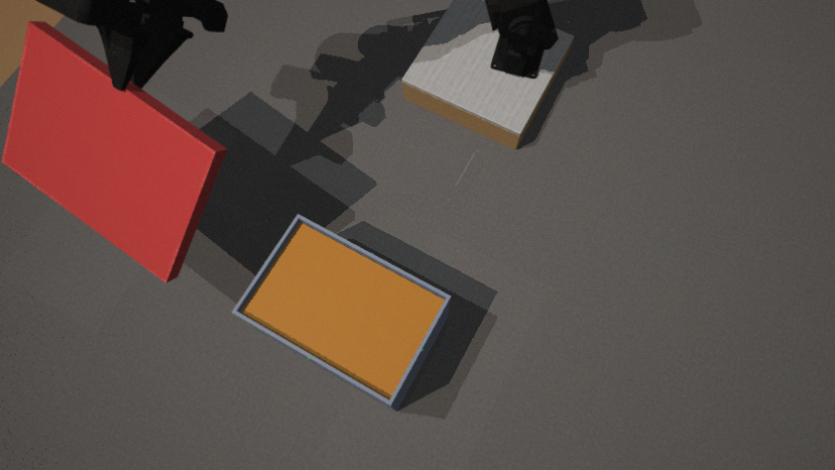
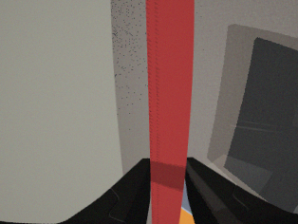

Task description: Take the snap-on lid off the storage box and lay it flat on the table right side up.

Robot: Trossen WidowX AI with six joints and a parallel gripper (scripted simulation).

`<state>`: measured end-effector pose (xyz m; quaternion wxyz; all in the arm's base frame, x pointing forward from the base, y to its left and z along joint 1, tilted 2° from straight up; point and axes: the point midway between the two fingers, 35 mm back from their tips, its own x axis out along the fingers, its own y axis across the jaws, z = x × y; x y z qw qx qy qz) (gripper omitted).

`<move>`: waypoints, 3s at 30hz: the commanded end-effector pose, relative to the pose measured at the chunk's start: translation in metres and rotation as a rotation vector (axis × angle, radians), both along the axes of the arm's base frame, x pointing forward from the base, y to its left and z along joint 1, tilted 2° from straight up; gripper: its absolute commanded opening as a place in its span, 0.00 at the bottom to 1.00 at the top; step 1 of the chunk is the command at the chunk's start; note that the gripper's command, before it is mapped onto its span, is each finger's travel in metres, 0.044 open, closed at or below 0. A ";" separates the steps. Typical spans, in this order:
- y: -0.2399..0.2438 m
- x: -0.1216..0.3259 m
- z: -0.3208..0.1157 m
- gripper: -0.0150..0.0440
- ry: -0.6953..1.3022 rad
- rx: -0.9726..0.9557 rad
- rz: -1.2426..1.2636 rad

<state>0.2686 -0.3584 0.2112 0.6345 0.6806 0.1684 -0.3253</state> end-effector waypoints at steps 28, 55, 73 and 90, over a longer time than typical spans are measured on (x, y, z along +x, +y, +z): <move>0.004 0.000 -0.029 0.25 -0.005 0.001 0.008; 0.004 0.000 -0.051 0.25 -0.005 0.001 0.008; 0.004 0.000 -0.066 0.25 -0.005 0.001 0.008; 0.004 0.000 -0.079 0.25 -0.004 0.001 0.008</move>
